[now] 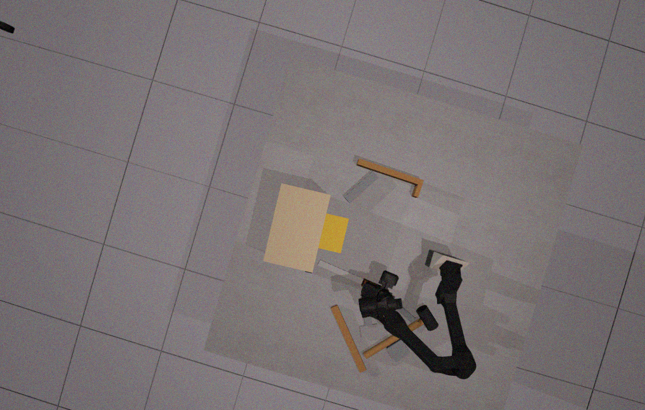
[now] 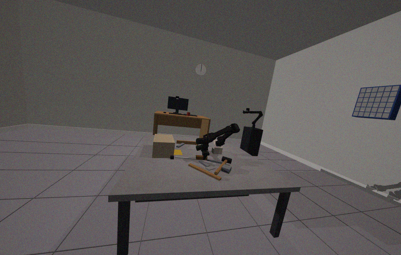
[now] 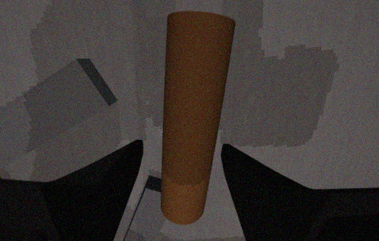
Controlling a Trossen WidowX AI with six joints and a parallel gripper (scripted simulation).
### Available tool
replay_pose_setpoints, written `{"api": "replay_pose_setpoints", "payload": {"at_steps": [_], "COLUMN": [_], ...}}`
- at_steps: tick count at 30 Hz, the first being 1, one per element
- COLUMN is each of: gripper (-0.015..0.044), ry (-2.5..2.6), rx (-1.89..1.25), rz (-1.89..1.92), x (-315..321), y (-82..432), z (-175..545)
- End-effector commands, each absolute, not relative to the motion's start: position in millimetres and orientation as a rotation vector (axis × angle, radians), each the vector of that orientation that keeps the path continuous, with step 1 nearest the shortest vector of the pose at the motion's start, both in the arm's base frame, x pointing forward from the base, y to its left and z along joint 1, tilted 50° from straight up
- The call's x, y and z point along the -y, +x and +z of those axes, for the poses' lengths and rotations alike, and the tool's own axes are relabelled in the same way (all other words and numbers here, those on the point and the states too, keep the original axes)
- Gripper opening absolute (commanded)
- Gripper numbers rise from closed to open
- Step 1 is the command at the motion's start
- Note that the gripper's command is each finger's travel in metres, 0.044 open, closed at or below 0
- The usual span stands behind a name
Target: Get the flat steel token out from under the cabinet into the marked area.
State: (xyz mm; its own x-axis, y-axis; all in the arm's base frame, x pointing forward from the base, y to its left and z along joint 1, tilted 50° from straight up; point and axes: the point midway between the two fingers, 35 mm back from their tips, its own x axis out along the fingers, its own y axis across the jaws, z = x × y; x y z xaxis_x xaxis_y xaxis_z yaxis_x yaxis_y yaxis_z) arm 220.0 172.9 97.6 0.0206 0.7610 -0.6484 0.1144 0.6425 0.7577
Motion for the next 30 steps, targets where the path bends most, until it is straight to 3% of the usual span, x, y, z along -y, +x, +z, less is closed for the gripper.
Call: {"api": "replay_pose_setpoints", "payload": {"at_steps": [1,2,6,15,19,30], "gripper": [0.0270,0.0270,0.0165,0.0105,0.0000,0.0000], "ry": [0.778,0.779,0.770,0.770,0.770,0.785], "rx": [-1.498,-1.499,-1.490,-1.490,-1.490,-1.499], "rz": [0.584,0.584,0.588,0.588,0.588,0.575], "x": [-174.2,-174.4,-173.6,-173.6,-173.6,-172.7], "y": [216.9,216.4,219.8,219.8,219.8,227.1], "z": [94.7,94.2,97.0,97.0,97.0,96.1]}}
